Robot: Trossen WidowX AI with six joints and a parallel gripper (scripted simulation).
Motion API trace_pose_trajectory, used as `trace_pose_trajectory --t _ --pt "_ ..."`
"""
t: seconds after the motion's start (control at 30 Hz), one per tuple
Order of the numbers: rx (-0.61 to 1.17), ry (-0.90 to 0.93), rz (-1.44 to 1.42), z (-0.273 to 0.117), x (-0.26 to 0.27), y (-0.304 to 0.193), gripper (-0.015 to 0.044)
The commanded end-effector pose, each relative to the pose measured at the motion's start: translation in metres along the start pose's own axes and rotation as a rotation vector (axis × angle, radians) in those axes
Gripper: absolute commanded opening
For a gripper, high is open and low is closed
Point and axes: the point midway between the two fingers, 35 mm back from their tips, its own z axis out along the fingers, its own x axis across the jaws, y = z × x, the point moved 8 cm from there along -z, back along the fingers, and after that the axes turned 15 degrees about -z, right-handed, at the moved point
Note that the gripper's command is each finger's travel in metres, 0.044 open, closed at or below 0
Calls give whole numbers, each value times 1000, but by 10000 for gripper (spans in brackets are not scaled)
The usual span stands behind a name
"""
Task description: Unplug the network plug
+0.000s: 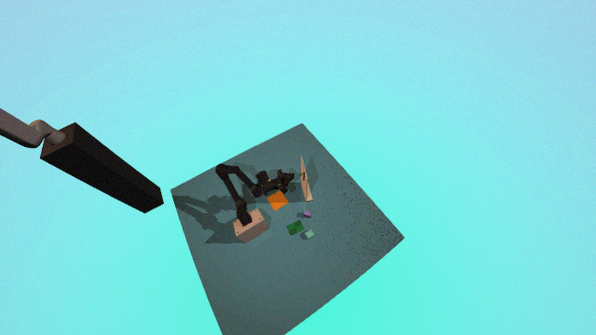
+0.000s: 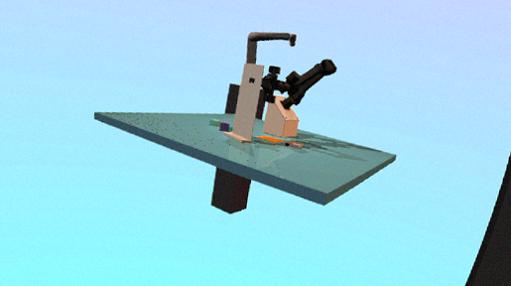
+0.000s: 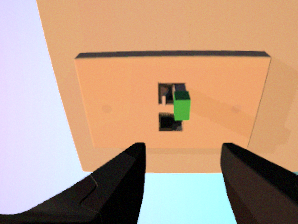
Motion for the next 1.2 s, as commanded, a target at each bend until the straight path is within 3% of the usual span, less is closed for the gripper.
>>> trace_pose_trajectory --t 0.0,1.1,1.17 --pt "6 1 -4 7 0 0 156" --pt "9 6 0 45 -3 11 156" --pt "9 6 0 45 -3 11 104"
